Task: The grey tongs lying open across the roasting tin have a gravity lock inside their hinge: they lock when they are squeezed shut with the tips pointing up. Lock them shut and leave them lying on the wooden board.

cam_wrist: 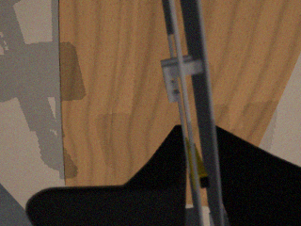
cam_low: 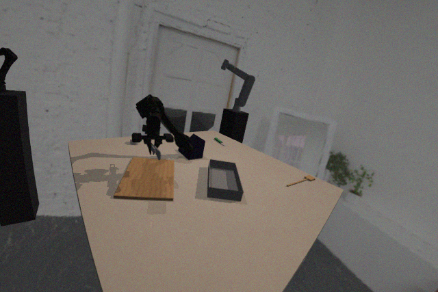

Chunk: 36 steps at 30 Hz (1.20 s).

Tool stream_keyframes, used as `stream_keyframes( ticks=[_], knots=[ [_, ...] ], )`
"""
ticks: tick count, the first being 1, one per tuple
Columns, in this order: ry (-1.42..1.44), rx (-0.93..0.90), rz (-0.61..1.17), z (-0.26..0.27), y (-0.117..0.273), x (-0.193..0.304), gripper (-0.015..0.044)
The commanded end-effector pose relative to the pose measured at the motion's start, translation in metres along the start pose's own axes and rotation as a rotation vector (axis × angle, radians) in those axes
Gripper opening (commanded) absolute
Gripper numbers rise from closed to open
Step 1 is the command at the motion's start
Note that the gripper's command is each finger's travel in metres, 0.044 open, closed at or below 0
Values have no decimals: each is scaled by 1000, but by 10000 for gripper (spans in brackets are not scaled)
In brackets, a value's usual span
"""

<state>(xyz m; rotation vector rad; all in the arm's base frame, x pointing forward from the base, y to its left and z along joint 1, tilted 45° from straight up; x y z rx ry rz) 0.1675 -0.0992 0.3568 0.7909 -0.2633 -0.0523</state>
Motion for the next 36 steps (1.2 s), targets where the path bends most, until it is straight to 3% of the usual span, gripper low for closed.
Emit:
stream_keyframes(
  ticks=[1, 19, 36],
  knots=[
    [-26, 52, 10, 0, -5, -6, -150],
    [-194, 319, 196, 5, -26, -31, -150],
    [-272, 398, 512, 11, -31, -49, -150]
  ],
)
Point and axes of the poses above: the point midway between the two fingers, 35 mm back from their tips, its own y axis back along the fingers, its own z axis across the jaws, x = y × z, the point moved 7 cm from there along y, back along the fingers, and after that the axes turned 4 degrees about -y, right-handed, at the moved point
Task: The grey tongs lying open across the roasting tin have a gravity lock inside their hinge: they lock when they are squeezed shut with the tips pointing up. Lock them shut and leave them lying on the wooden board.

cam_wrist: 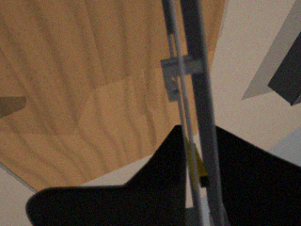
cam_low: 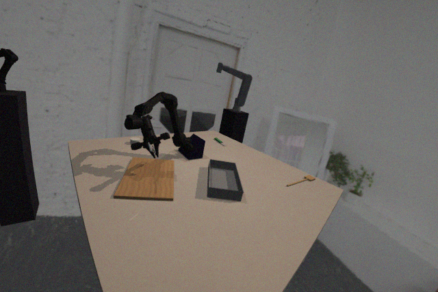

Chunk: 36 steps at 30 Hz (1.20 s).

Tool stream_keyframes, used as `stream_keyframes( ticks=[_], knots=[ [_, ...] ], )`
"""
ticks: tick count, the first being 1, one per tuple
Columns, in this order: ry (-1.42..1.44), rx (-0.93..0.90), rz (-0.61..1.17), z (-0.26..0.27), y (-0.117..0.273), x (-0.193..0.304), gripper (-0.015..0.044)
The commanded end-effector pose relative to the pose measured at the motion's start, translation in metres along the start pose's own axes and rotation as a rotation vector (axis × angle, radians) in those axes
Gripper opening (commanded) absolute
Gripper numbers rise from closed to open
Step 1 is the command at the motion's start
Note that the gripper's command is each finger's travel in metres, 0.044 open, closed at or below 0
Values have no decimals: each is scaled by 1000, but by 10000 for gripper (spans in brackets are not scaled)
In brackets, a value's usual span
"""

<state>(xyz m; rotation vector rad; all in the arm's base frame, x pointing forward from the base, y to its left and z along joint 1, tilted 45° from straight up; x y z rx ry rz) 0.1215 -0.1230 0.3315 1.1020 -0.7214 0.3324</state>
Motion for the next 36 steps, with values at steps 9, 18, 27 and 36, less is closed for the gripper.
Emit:
stream_keyframes(
  ticks=[9, 18, 27, 36],
  knots=[
    [54, 15, 239, 3, 10, -9, -150],
    [143, -12, 415, 4, 20, -15, -150],
    [274, -60, 573, 1, 30, -23, -150],
    [435, -118, 696, -6, 38, -33, -150]
  ],
)
Point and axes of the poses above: the point midway between the two fingers, 35 mm back from their tips, its own y axis back along the fingers, its own z axis across the jaws, x = y × z, the point moved 7 cm from there along y, back along the fingers, and after that the axes turned 4 degrees about -y, right-handed, at the moved point
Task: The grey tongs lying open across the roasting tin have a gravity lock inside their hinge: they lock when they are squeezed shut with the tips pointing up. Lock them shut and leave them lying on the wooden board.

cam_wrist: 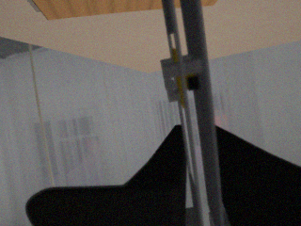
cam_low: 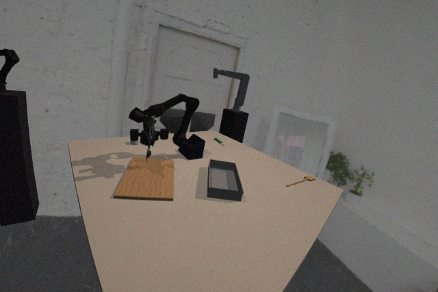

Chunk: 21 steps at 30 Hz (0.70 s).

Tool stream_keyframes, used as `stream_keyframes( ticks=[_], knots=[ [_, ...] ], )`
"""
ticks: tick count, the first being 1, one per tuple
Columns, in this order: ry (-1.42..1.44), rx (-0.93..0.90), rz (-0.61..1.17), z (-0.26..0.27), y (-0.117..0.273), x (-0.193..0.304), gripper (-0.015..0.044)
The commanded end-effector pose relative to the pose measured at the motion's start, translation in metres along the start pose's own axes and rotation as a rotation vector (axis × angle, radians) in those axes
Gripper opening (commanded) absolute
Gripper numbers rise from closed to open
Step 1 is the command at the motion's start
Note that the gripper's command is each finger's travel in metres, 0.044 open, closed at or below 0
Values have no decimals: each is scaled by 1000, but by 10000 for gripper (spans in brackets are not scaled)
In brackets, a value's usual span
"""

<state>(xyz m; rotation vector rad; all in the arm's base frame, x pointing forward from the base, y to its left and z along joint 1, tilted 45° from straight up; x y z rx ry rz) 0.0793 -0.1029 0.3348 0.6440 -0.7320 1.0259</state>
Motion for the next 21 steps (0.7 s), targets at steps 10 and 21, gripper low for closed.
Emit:
stream_keyframes(
  ticks=[10, 21],
  knots=[
    [70, -4, 48, -4, 5, 2, -150],
    [70, -4, 48, -4, 5, 2, -150]
  ],
)
Point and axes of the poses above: the point midway between the two fingers, 35 mm back from their tips, its own y axis back along the fingers, its own z axis across the jaws, x = y × z, the point moved 7 cm from there along y, back along the fingers, and after that the axes turned 4 degrees about -y, right-handed, at the moved point
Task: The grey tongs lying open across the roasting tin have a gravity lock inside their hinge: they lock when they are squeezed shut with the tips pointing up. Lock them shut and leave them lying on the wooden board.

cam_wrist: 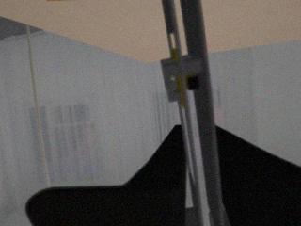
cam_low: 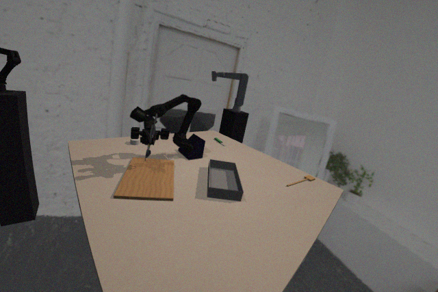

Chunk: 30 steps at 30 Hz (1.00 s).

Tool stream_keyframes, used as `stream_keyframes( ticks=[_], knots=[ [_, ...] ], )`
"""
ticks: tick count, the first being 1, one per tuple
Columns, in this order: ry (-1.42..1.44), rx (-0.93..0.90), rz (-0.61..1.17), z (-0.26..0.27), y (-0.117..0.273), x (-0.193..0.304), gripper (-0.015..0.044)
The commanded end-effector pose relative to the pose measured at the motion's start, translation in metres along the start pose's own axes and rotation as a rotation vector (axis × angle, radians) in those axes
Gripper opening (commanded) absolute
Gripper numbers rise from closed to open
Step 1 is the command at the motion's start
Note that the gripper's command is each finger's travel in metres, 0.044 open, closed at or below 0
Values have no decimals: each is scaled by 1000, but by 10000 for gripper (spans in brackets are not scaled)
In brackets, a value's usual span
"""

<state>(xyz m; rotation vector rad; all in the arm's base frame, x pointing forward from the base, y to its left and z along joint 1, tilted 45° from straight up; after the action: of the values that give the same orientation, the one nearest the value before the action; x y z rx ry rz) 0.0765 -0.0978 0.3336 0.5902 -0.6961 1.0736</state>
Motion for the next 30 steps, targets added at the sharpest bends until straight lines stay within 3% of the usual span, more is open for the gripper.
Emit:
stream_keyframes(
  ticks=[1, 18, 30],
  knots=[
    [8, 4, 9, 0, 0, 1, -150],
    [-1, 5, 4, 0, 0, 1, -150],
    [-184, 35, -130, 8, -14, -1, -150]
  ],
)
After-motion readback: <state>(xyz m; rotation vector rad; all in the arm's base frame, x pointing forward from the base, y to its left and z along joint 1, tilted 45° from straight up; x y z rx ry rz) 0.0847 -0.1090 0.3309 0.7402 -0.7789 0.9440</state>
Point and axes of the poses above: the point midway between the two fingers, 35 mm back from their tips, its own y axis back along the fingers, its own z axis across the jaws, x = y × z, the point moved 7 cm from there along y, back along the fingers, and after that the axes turned 4 degrees about -y, right-handed, at the moved point
